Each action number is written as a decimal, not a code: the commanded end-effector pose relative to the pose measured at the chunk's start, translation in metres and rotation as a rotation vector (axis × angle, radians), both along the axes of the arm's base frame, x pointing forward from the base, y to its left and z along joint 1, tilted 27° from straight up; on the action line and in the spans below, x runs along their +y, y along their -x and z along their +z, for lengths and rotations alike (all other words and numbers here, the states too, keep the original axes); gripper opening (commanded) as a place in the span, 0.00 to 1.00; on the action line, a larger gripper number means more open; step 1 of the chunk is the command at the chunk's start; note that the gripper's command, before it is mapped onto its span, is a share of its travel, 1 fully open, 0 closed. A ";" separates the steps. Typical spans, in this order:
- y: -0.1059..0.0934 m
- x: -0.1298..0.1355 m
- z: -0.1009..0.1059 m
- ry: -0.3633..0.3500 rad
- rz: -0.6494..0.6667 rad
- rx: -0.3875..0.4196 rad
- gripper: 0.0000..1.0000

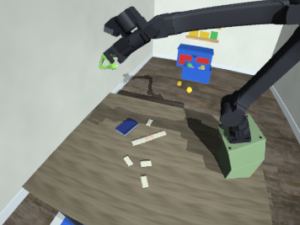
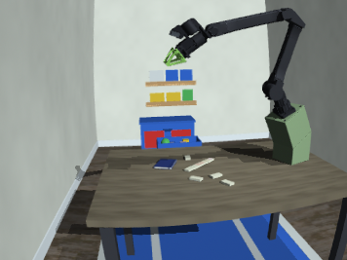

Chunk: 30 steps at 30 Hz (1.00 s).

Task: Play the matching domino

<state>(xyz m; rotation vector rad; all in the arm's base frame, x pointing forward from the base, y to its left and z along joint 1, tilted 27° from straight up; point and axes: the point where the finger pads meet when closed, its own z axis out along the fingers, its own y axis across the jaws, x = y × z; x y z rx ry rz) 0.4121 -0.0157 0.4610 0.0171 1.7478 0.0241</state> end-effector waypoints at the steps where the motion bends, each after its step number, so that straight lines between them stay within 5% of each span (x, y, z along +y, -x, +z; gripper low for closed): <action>1: 0.018 -0.005 0.032 0.013 -0.007 -0.067 1.00; 4: 0.018 -0.005 0.032 0.013 -0.007 -0.067 1.00; 5: 0.026 -0.004 0.016 0.003 -0.005 -0.055 1.00; 14: 0.117 -0.019 -0.027 0.010 -0.009 -0.093 1.00; 21: 0.117 -0.019 -0.027 0.010 -0.009 -0.093 1.00; 30: 0.192 -0.029 -0.100 0.006 -0.010 -0.103 1.00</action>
